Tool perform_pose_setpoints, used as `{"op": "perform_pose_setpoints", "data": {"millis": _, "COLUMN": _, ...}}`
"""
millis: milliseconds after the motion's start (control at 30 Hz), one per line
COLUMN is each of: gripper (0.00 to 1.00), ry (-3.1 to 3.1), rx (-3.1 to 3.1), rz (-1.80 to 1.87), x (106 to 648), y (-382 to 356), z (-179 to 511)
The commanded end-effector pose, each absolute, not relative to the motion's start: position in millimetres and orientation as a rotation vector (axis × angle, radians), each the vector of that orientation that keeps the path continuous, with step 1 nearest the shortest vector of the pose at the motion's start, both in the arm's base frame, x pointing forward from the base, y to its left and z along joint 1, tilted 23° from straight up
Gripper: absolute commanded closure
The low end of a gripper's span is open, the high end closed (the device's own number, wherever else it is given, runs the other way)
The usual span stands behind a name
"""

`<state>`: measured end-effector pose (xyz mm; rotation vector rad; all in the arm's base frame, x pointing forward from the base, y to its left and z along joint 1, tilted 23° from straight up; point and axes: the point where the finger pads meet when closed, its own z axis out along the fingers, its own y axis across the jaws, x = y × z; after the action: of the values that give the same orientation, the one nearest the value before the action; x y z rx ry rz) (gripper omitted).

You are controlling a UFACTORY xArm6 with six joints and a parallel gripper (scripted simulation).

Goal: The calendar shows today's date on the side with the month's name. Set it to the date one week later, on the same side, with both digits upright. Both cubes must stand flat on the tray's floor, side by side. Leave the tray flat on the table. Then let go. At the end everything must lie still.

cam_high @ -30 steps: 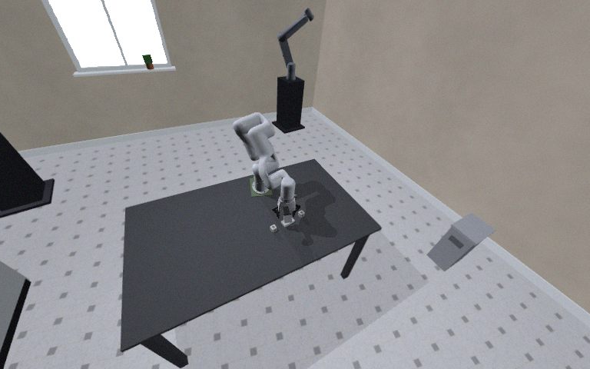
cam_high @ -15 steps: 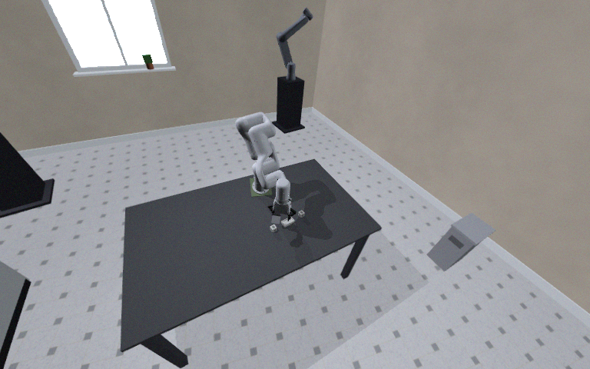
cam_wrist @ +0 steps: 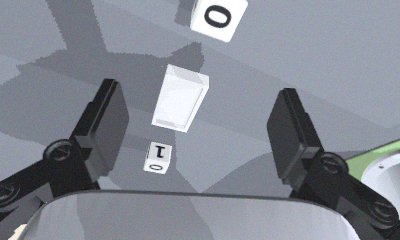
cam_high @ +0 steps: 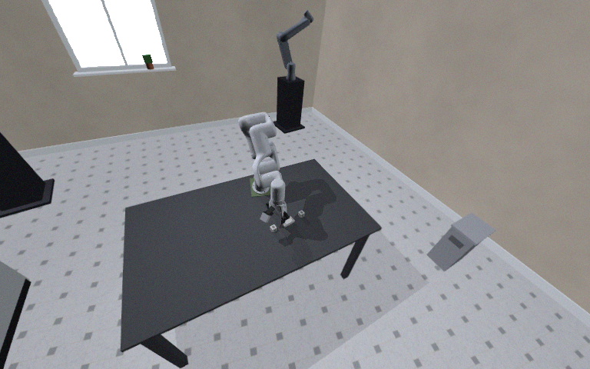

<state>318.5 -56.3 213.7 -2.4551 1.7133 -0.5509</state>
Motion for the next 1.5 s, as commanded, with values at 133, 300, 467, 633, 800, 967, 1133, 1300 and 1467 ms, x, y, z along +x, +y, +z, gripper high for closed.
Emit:
{"op": "perform_pose_setpoints", "data": {"millis": 133, "gripper": 0.0, "ry": 1.985, "rx": -2.182, "rz": -0.548, "x": 315.3, "y": -73.6, "z": 217.5}}
{"op": "perform_pose_setpoints", "data": {"millis": 300, "gripper": 0.0, "ry": 2.033, "rx": -2.125, "rz": -0.544, "x": 314.4, "y": -77.0, "z": 218.0}}
{"op": "perform_pose_setpoints", "data": {"millis": 467, "gripper": 0.51, "ry": 2.033, "rx": -2.125, "rz": -0.544, "x": 314.4, "y": -77.0, "z": 218.0}}
{"op": "perform_pose_setpoints", "data": {"millis": 633, "gripper": 0.51, "ry": 2.033, "rx": -2.125, "rz": -0.544, "x": 314.4, "y": -77.0, "z": 218.0}}
{"op": "perform_pose_setpoints", "data": {"millis": 800, "gripper": 0.51, "ry": 2.033, "rx": -2.125, "rz": -0.544, "x": 314.4, "y": -77.0, "z": 218.0}}
{"op": "perform_pose_setpoints", "data": {"millis": 967, "gripper": 0.51, "ry": 2.033, "rx": -2.125, "rz": -0.544, "x": 314.4, "y": -77.0, "z": 218.0}}
{"op": "perform_pose_setpoints", "data": {"millis": 1133, "gripper": 0.51, "ry": 2.033, "rx": -2.125, "rz": -0.544, "x": 314.4, "y": -77.0, "z": 218.0}}
{"op": "perform_pose_setpoints", "data": {"millis": 1300, "gripper": 0.51, "ry": 2.033, "rx": -2.125, "rz": -0.544, "x": 314.4, "y": -77.0, "z": 218.0}}
{"op": "perform_pose_setpoints", "data": {"millis": 1467, "gripper": 0.51, "ry": 2.033, "rx": -2.125, "rz": -0.544, "x": 314.4, "y": -77.0, "z": 218.0}}
